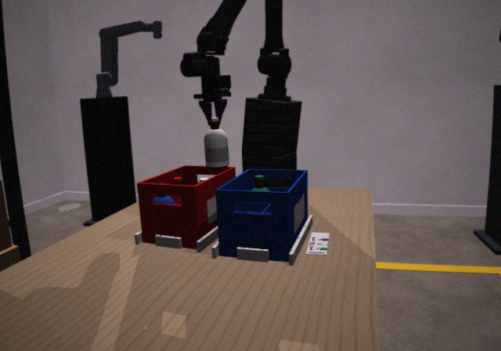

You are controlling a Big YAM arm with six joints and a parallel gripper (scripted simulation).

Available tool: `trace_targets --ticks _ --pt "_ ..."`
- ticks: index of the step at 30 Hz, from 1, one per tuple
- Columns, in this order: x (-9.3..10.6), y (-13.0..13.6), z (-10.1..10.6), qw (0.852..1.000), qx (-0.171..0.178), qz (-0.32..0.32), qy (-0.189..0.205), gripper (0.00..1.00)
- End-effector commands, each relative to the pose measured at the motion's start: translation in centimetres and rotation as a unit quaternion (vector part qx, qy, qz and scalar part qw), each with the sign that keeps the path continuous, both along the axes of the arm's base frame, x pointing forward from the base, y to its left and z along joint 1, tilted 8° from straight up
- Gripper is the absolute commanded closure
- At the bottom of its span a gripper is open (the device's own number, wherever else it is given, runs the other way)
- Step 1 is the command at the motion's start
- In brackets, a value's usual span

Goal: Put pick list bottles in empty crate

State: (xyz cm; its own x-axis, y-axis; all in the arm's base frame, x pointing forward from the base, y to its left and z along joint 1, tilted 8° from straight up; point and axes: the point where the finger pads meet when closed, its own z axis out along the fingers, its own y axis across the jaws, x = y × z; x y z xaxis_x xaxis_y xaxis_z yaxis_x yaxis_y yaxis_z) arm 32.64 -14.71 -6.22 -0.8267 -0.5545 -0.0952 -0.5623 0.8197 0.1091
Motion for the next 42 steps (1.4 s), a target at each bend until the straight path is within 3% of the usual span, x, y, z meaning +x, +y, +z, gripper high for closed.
trace_targets --ticks 1,42 --pt "3.06 -2.48 3.11 0.999 -0.021 -0.003 -0.040 1.00" --pt "3.43 -2.83 3.60 0.999 -0.021 -0.004 -0.040 1.00"
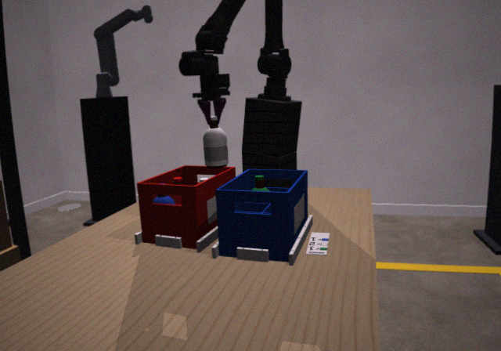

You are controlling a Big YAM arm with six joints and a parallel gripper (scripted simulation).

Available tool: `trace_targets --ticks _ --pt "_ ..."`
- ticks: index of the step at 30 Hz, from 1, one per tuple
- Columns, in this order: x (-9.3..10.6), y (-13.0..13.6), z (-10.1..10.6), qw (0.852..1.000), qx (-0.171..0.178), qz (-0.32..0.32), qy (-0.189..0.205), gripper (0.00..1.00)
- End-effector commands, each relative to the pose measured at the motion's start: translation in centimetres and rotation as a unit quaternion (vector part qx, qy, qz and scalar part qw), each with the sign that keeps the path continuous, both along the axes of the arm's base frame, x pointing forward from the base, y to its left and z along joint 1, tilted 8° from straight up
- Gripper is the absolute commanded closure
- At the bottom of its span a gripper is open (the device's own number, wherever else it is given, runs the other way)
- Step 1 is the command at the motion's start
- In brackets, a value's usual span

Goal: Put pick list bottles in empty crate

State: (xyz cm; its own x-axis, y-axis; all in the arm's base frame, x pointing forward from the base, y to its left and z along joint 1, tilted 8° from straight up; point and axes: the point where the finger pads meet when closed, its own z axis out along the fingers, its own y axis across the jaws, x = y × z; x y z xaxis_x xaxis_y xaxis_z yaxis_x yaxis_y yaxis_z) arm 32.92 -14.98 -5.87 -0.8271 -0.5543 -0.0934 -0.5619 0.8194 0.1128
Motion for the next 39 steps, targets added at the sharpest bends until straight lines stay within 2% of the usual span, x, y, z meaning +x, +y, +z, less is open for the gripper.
trace_targets --ticks 1,11,13,39 --pt "3.2 -2.6 3.3 0.999 -0.022 -0.004 -0.042 1.00" --pt "3.2 -2.6 3.3 0.999 -0.022 -0.004 -0.042 1.00" --pt "3.9 -1.4 3.4 0.999 -0.021 -0.001 -0.041 1.00" --pt "7.4 2.2 4.1 0.999 -0.019 -0.002 -0.043 1.00"
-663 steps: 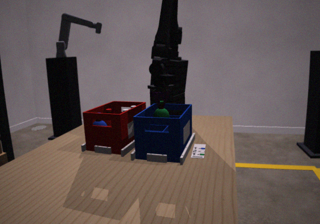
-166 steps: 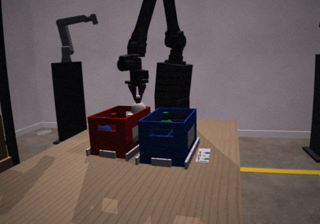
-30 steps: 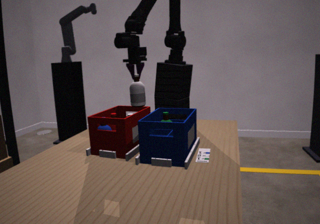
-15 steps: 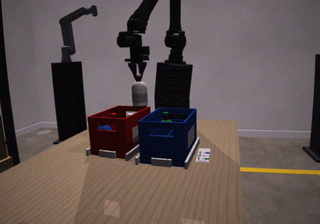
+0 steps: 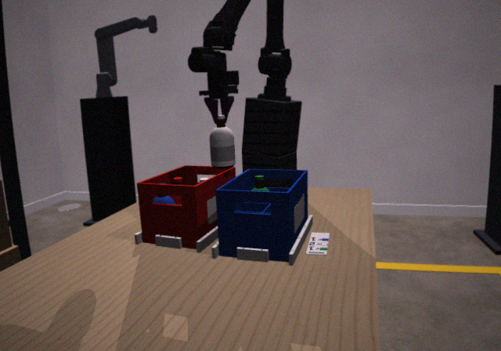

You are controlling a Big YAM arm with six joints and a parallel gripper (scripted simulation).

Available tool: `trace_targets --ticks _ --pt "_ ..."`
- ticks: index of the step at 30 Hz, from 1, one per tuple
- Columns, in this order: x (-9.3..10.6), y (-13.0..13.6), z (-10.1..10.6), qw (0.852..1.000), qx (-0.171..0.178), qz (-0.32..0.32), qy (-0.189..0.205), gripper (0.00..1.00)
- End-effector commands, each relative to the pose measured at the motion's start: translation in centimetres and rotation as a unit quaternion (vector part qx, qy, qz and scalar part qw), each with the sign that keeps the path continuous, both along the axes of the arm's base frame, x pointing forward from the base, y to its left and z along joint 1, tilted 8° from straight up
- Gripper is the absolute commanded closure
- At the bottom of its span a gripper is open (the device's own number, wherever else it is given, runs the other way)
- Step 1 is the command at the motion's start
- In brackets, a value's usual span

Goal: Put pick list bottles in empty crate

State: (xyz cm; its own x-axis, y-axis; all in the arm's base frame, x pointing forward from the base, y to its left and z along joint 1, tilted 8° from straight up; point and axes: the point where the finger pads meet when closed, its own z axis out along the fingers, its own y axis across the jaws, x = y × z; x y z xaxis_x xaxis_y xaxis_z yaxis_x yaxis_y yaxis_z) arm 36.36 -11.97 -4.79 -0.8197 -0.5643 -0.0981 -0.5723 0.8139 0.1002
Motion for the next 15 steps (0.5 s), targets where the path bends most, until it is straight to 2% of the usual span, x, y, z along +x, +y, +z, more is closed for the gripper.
trace_targets --ticks 1,6,7,11,15 --pt "4.1 -0.6 3.0 0.999 -0.014 -0.007 -0.037 1.00" --pt "4.2 -0.1 2.4 1.000 -0.011 -0.007 -0.029 1.00" --pt "4.5 -0.6 3.2 0.999 -0.014 -0.014 -0.037 1.00" --pt "5.0 0.6 2.6 0.999 -0.011 -0.007 -0.030 1.00" --pt "5.7 1.2 3.1 0.999 -0.012 -0.007 -0.034 1.00"
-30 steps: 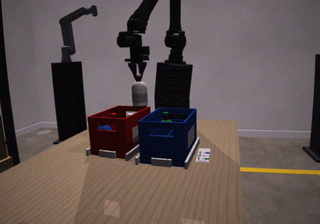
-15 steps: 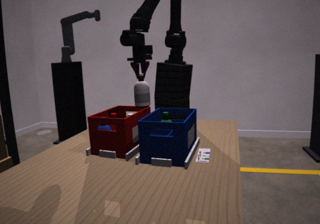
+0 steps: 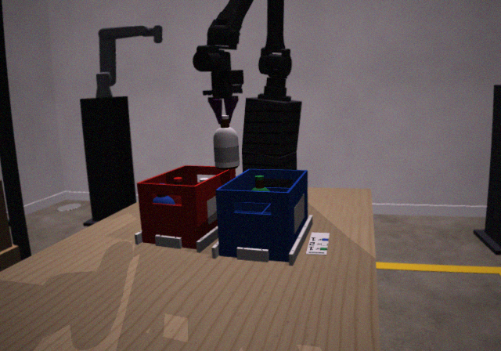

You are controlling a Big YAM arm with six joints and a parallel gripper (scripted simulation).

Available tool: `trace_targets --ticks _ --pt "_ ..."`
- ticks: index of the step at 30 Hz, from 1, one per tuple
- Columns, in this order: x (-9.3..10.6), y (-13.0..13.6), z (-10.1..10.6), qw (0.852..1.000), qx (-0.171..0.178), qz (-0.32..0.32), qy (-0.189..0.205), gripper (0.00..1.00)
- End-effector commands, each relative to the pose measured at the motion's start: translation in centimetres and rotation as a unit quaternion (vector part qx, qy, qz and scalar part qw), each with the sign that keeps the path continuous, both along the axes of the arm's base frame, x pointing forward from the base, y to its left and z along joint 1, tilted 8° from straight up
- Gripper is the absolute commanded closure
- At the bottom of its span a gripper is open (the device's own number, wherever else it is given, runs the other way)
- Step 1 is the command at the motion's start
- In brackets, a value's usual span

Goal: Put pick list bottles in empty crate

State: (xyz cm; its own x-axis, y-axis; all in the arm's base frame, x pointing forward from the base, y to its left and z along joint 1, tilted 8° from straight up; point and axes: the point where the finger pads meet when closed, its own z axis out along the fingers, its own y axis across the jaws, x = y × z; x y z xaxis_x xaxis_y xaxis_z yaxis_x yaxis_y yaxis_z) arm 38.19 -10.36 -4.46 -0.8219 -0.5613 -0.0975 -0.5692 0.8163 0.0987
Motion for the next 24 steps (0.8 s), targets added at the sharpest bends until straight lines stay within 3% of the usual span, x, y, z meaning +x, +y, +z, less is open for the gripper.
trace_targets --ticks 1,9,12,16,19,24 --pt "4.0 -0.3 2.7 0.999 -0.011 -0.005 -0.033 1.00" --pt "4.8 -0.1 3.3 0.999 -0.012 -0.014 -0.037 1.00" --pt "5.1 1.1 2.5 1.000 -0.009 -0.005 -0.028 1.00" --pt "5.9 1.6 3.4 0.999 -0.011 -0.005 -0.037 1.00" --pt "6.1 2.2 2.6 1.000 -0.008 -0.005 -0.027 1.00" --pt "7.0 2.7 3.8 0.999 -0.011 -0.005 -0.039 1.00"
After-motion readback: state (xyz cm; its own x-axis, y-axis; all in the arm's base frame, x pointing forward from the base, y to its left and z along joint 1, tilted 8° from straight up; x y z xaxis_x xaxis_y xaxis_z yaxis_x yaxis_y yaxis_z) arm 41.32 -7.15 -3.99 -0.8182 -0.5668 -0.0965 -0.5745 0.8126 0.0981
